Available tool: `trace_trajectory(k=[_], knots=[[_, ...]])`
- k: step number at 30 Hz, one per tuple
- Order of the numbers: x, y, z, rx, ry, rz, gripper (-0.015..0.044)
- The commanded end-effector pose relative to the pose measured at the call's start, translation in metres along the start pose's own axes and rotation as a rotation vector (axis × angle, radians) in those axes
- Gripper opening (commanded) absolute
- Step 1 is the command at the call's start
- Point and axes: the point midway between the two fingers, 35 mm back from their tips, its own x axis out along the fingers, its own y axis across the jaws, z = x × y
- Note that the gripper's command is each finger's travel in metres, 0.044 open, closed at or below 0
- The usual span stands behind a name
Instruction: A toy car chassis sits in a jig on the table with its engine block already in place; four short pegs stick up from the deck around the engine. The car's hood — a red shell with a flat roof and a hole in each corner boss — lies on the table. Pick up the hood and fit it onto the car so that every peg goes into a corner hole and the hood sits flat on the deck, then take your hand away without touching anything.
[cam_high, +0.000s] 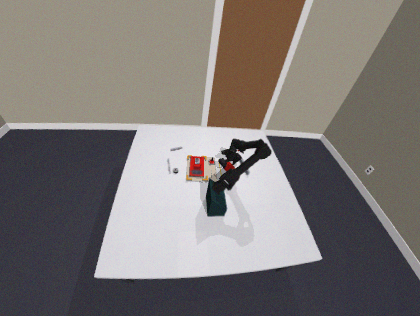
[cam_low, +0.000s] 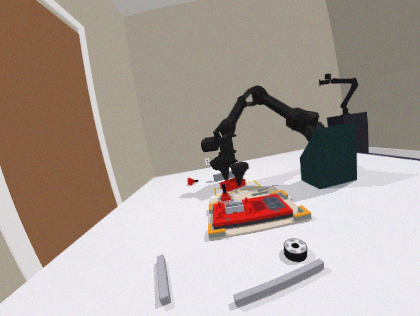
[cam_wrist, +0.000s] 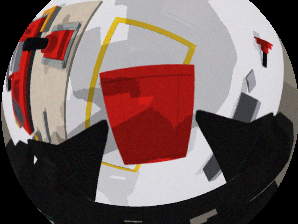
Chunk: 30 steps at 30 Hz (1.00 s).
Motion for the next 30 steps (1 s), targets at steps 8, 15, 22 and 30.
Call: trace_trajectory(k=[8,15,22,30], knots=[[0.002,0.000,0.000,0.000,0.000,0.000,0.0361],[0.002,0.000,0.000,0.000,0.000,0.000,0.0295],[0.000,0.000,0.000,-0.001,0.000,0.001,0.0170],[-0.021,0.000,0.000,-0.001,-0.001,0.002,0.0000]])
